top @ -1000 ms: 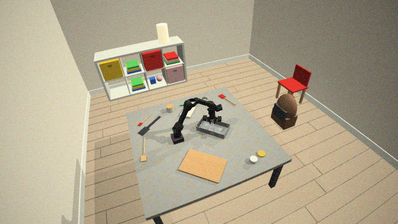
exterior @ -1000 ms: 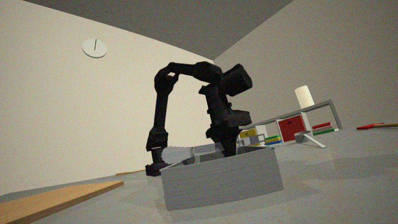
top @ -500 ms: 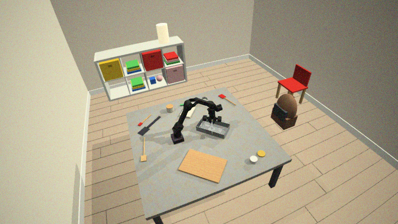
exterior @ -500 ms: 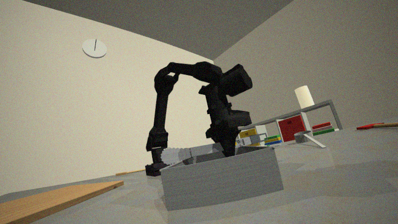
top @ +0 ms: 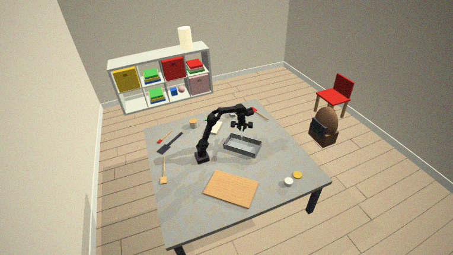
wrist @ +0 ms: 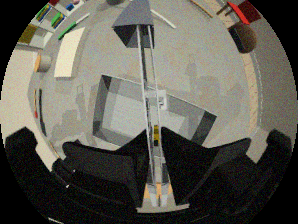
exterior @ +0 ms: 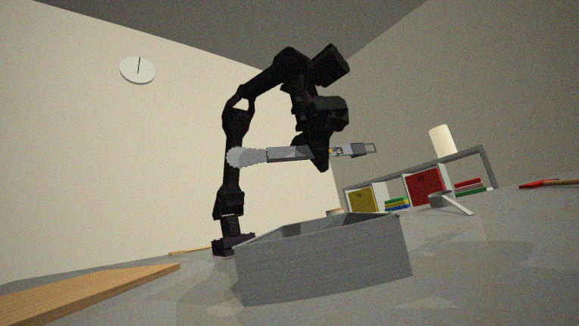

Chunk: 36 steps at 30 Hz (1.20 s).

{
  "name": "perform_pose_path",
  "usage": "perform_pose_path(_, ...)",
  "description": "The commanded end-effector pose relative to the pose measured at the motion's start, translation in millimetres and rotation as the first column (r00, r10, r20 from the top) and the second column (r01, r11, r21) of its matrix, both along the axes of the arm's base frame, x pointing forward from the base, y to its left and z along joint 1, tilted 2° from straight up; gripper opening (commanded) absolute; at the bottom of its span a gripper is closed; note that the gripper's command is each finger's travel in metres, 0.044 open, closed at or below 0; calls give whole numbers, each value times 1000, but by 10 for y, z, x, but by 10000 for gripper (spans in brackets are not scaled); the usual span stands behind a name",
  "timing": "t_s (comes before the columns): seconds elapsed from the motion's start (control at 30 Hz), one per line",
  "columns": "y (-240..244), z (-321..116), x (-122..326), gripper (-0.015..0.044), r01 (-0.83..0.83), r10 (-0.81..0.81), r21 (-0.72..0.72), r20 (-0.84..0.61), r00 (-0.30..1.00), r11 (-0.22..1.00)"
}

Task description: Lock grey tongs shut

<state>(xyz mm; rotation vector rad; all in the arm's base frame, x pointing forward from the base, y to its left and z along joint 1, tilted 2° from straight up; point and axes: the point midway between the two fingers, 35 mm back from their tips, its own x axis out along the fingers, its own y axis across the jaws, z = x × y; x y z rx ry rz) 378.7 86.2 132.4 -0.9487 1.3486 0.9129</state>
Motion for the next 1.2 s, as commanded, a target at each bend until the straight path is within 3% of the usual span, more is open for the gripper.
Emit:
perform_pose_path(0.0,-7,144,-44,-150,1,-2,-7,-11,1000,1000)
perform_pose_path(0.37,-89,122,-26,-150,-20,19,-4,-13,1000,1000)
perform_pose_path(1.17,-1644,181,2,-150,-329,328,-22,-19,944,944)
